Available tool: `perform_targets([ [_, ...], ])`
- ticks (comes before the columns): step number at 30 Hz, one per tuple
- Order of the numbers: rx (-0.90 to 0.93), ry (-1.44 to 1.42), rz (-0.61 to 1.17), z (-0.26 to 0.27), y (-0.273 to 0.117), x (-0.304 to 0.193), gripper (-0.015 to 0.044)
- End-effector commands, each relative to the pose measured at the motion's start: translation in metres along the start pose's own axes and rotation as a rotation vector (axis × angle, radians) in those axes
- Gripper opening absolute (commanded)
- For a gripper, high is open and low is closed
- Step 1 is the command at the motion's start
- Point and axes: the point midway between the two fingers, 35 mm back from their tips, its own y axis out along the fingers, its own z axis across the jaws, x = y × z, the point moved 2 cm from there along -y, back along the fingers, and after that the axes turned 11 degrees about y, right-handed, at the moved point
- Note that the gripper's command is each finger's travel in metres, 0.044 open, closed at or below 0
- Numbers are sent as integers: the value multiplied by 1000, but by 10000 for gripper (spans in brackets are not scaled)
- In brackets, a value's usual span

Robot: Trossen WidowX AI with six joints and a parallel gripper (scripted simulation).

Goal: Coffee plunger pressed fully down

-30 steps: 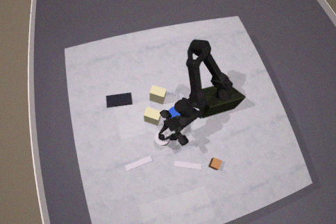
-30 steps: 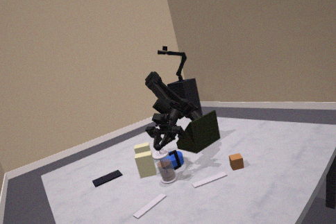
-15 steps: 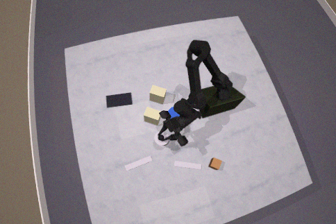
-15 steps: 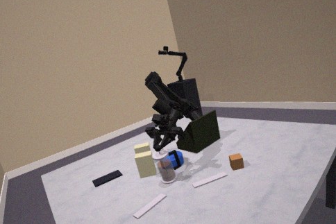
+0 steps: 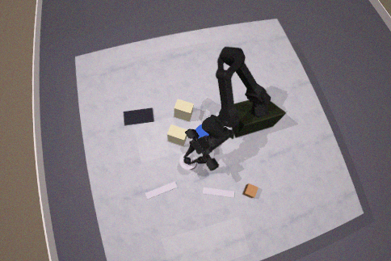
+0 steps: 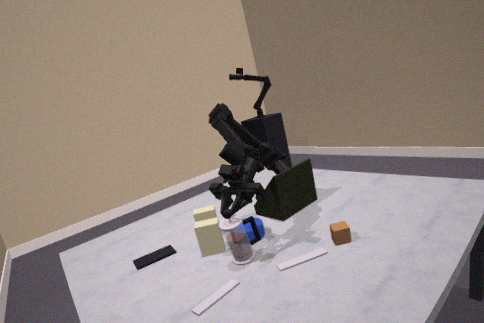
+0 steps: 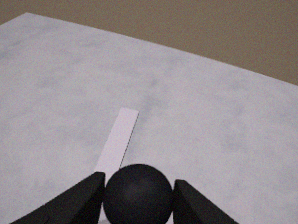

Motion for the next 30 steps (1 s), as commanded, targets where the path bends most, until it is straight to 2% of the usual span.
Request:
perform_targets([
  [1,0,-1,1,0,0,0,201],
  [10,0,-1,1,0,0,0,437],
  [17,2,1,6,3,-12,12,440],
  [24,2,-2,15,5,-67,52,440],
  [30,0,-1,15,5,-67,51,440],
])
